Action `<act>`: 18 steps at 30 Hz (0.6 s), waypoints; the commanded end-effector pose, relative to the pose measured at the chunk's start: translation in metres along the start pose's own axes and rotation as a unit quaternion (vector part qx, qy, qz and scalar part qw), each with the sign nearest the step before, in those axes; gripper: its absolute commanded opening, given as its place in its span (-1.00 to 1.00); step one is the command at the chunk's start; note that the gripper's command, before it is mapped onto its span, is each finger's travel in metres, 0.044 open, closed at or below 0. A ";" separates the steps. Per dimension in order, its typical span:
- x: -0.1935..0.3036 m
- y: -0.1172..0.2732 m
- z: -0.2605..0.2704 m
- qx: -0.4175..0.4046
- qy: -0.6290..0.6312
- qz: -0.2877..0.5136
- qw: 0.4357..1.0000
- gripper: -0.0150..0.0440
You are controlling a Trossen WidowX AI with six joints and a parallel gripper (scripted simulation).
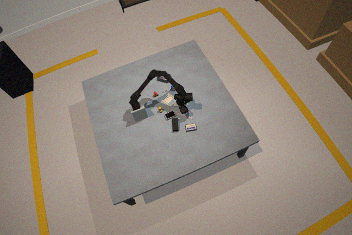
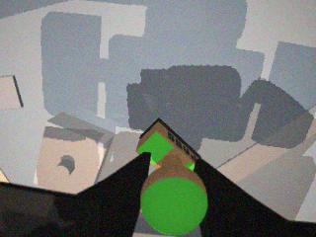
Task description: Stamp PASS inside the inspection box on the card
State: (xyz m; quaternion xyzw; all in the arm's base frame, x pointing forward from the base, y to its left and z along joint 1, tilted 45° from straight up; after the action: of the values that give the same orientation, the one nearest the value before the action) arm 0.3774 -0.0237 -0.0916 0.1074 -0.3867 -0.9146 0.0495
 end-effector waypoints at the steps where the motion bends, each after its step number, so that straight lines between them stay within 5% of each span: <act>1: 0.000 0.002 0.000 0.001 0.001 0.001 1.000 -0.49; 18: -0.001 0.011 -0.001 0.002 0.001 0.001 1.000 -0.49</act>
State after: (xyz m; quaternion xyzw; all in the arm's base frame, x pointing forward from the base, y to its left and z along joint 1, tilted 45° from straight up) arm 0.3782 -0.0300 -0.0857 0.1073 -0.3872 -0.9144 0.0494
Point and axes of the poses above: the point midway between the two fingers, 35 mm back from their tips, its own y axis back along the fingers, its own z axis across the jaws, x = y × z, the point moved 3 cm from there along y, back along the fingers, and after that the axes turned 10 degrees about y, right-handed, at the moved point
